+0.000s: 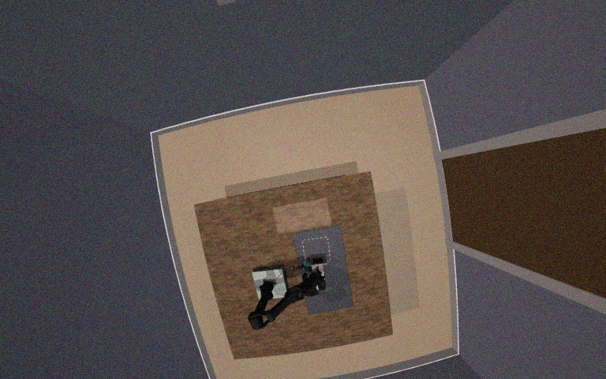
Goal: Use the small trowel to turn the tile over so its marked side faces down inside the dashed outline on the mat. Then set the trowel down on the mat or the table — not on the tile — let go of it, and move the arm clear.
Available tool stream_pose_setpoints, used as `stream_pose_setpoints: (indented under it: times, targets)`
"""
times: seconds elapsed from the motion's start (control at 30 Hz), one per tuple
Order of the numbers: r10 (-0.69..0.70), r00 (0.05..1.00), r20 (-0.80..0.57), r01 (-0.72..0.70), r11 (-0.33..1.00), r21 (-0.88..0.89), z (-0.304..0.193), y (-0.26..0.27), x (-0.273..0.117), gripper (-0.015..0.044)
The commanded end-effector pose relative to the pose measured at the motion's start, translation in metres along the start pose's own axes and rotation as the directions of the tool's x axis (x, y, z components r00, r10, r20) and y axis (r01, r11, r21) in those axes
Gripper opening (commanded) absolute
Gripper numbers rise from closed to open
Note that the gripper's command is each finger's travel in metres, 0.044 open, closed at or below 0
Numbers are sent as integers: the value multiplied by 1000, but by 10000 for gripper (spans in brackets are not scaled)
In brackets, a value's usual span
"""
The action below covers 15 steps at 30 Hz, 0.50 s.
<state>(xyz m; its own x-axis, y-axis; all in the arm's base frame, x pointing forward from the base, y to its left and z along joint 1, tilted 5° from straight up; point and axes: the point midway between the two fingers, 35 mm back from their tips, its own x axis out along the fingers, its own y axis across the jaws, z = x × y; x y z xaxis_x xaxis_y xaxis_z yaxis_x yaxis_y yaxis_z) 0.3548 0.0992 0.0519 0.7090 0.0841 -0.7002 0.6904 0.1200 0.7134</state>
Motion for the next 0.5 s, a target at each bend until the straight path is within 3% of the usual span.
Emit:
stream_pose_setpoints:
  times: [0.0, 0.47]
  targets:
    - [19, 1000, 2, -19, 1000, 5, -8, 5, 1, 0]
    - [17, 1000, 3, -17, 1000, 5, -2, 9, -1, 0]
